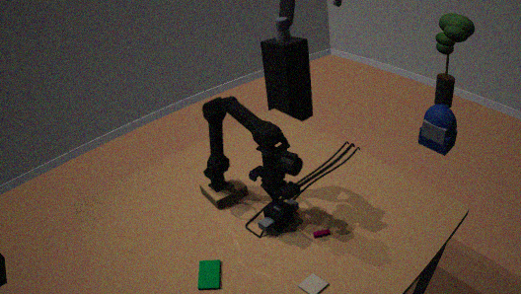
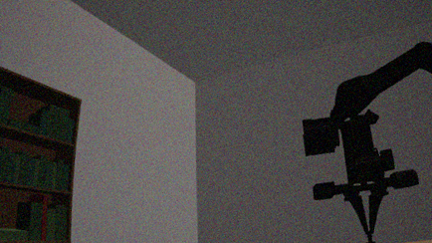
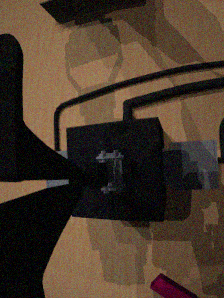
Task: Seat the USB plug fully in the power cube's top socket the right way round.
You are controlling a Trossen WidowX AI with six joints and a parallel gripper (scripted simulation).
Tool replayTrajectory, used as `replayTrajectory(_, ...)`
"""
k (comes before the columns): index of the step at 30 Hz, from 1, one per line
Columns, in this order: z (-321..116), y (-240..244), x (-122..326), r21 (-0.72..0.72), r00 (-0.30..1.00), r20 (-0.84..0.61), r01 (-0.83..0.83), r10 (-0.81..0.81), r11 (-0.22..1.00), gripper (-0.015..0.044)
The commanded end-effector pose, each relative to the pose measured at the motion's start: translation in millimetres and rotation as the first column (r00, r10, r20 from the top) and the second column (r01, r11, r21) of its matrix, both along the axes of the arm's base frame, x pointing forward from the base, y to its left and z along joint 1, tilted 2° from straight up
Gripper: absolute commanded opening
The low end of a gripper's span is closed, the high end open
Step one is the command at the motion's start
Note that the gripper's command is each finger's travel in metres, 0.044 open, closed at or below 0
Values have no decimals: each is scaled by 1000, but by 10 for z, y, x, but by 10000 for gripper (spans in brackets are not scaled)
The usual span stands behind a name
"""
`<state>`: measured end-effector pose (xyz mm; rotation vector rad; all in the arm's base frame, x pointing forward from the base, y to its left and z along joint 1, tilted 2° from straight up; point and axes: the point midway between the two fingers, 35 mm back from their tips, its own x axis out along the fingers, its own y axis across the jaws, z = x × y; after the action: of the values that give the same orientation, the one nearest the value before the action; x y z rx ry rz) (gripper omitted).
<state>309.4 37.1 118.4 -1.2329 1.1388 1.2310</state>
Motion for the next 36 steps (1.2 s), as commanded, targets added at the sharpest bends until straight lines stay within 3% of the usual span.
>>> replayTrajectory(1, 41, -1, 9, 1, 1000, 5, -1, 1, 1000, 0)
replayTrajectory(31, 219, -8, 0, 0, 1000, 4, 0, 0, 1000, 0)
replayTrajectory(36, 206, -7, -3, 2, 998, 0, 60, -60, 998, 0)
